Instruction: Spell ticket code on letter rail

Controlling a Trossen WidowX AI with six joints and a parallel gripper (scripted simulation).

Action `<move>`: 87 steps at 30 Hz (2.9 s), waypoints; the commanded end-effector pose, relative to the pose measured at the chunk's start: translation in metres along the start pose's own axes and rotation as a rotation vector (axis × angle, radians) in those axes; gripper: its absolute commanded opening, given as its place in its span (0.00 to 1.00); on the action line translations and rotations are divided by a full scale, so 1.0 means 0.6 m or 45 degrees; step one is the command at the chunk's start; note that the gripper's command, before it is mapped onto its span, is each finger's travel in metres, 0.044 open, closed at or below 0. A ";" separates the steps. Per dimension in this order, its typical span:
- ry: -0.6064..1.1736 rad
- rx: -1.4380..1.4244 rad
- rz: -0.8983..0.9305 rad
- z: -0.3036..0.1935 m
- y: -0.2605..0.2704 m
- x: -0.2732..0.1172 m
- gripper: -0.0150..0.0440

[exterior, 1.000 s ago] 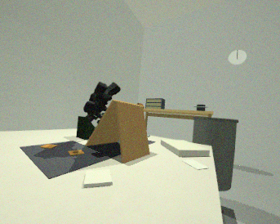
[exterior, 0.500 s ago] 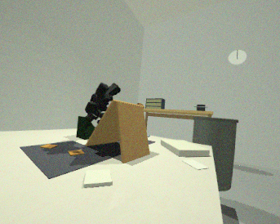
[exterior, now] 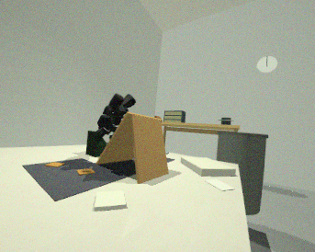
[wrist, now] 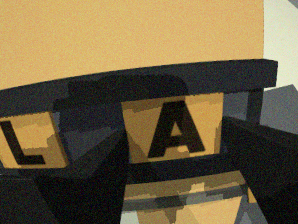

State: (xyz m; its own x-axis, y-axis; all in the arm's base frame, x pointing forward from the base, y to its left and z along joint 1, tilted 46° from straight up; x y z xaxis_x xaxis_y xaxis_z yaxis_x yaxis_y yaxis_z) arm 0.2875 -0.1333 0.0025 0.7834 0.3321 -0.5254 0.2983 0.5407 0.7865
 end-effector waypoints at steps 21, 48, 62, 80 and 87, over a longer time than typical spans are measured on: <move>0.002 0.008 -0.007 -0.007 0.022 0.000 0.25; 0.002 0.008 -0.007 -0.013 0.047 0.000 0.25; -0.003 -0.004 0.003 -0.010 0.056 0.001 0.43; 0.003 0.009 -0.007 -0.009 0.057 -0.027 0.75; 0.003 0.009 -0.008 -0.009 0.053 -0.036 0.75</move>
State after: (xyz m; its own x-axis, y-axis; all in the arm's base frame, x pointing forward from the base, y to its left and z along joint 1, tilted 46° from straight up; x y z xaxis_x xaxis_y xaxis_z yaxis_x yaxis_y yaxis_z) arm 0.2792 -0.1185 0.0354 0.7798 0.3255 -0.5347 0.3134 0.5365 0.7836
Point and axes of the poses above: the point midway between the two fingers, 35 mm back from their tips, its own x axis out along the fingers, its own y axis across the jaws, z = x × y, the point moved 2 cm from there along -x, back along the fingers, and after that the axes turned 12 degrees about x, right-handed, at the moved point
